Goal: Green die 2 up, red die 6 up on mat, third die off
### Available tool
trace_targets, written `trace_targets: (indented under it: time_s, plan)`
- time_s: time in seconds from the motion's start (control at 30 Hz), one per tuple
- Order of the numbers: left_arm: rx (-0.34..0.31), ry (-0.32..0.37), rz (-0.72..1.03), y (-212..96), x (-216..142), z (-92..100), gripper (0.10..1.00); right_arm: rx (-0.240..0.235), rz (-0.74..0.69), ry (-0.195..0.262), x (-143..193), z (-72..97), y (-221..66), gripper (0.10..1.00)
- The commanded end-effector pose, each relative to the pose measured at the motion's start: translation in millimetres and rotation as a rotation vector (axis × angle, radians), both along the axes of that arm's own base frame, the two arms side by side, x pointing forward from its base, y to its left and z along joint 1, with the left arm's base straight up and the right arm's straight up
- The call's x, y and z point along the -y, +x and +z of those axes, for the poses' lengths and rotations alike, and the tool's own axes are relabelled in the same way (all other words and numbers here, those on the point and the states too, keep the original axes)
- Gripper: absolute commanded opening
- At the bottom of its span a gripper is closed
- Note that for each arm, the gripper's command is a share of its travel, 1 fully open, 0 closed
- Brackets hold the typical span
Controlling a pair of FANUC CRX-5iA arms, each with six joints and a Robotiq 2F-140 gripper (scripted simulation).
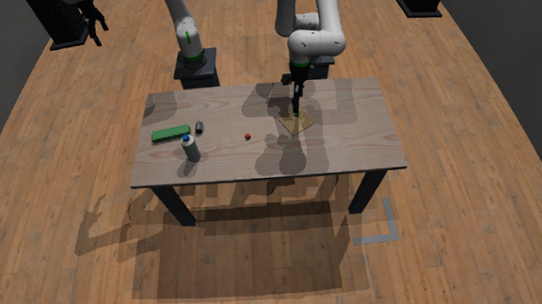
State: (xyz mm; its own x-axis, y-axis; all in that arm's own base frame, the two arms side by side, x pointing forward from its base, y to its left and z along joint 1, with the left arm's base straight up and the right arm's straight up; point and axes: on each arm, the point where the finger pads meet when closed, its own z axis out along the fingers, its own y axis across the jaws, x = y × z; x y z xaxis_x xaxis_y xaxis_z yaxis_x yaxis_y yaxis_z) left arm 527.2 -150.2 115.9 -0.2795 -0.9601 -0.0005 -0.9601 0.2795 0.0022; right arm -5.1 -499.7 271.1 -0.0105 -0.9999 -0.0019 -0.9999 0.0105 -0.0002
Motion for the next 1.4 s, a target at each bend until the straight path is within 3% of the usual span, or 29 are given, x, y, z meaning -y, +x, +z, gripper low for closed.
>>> trace_targets:
  time_s: [0.0, 0.8, 1.37]
  plan:
    - [0.002, -0.001, 0.000, 0.5, 0.3, 1.1, 0.291, 0.000, 0.000, -0.002, 0.3, 0.9, -0.2, 1.000]
    - [0.002, -0.001, 0.000, 0.5, 0.2, -0.3, 0.291, 0.000, 0.000, -0.002, 0.3, 0.9, -0.2, 1.000]
    - [0.002, -0.001, 0.000, 0.6, 0.0, -15.4, 0.291, 0.000, 0.000, -0.002, 0.3, 0.9, -0.2, 1.000]
